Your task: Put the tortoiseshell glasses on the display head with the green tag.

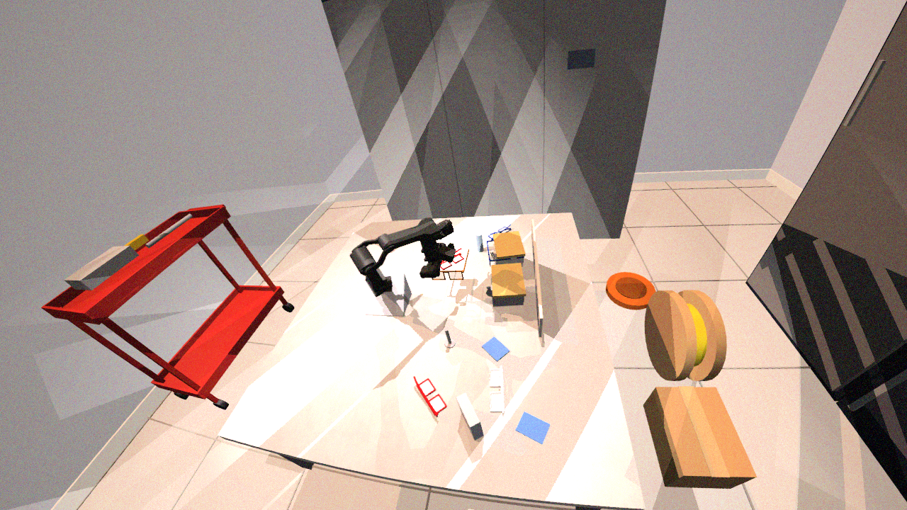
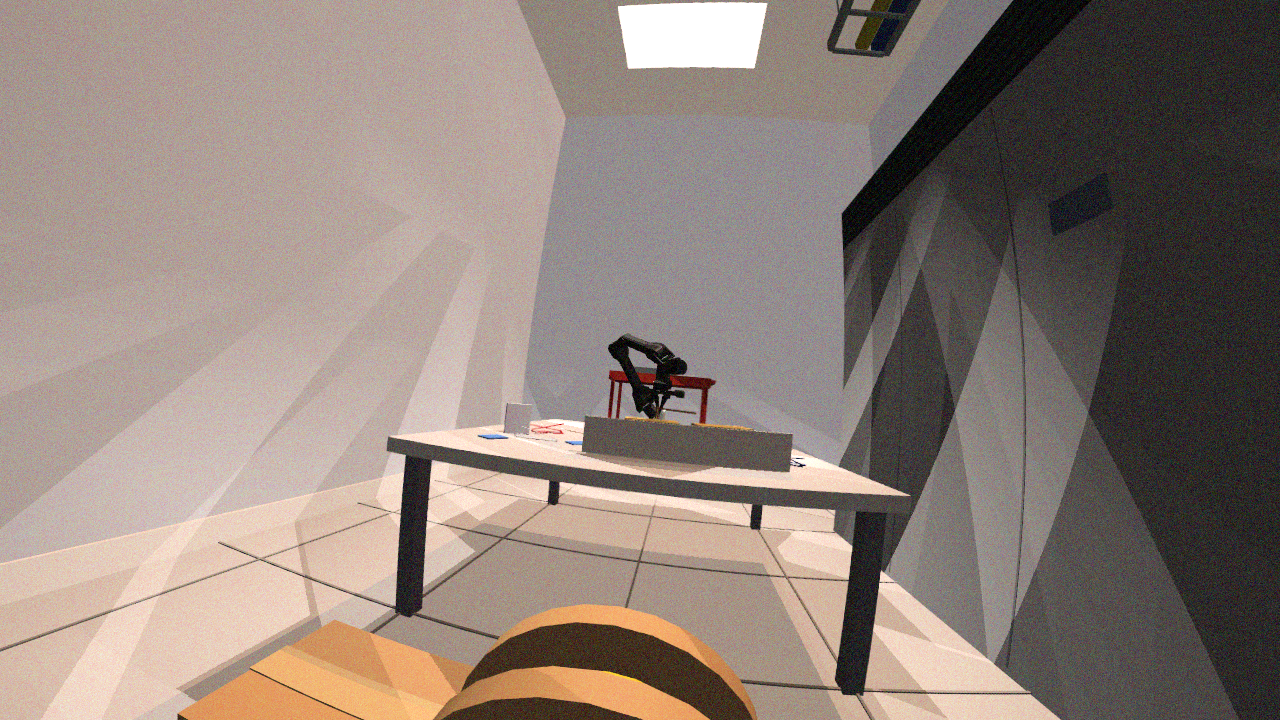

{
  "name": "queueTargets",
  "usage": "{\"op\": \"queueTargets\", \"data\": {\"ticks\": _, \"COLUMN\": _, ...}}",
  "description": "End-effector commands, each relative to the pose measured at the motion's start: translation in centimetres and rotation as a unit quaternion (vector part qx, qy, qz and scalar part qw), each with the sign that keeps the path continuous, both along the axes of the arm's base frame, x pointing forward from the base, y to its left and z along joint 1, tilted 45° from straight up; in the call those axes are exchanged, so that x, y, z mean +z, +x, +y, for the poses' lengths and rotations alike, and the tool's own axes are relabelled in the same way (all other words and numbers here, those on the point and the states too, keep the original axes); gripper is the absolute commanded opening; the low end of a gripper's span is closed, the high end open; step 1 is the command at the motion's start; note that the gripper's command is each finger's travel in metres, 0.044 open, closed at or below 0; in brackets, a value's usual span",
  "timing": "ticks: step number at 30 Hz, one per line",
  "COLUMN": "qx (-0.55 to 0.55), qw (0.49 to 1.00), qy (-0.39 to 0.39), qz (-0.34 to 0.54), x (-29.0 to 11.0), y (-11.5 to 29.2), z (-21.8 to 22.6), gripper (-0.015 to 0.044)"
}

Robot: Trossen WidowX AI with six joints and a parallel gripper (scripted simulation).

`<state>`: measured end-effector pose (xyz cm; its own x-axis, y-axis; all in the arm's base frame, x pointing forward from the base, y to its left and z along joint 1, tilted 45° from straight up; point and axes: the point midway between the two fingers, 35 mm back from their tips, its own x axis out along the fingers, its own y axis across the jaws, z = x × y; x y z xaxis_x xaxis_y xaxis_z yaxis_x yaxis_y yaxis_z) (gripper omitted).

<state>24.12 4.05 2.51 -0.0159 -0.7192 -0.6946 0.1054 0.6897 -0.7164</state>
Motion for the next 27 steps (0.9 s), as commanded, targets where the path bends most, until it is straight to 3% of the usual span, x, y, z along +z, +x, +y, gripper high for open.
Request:
{"op": "queueTargets", "data": {"ticks": 1, "qx": -0.019, "qw": 0.999, "qy": -0.009, "qz": -0.048, "x": -0.3, "y": 0.4, "z": 0.8, "gripper": 0.0}}
{"op": "queueTargets", "data": {"ticks": 14, "qx": -0.089, "qw": 0.971, "qy": -0.025, "qz": -0.22, "x": -1.5, "y": 0.6, "z": 3.4, "gripper": 0.0}}
{"op": "queueTargets", "data": {"ticks": 27, "qx": -0.149, "qw": 0.908, "qy": -0.006, "qz": -0.391, "x": -2.7, "y": 0.5, "z": 6.2, "gripper": 0.0}}
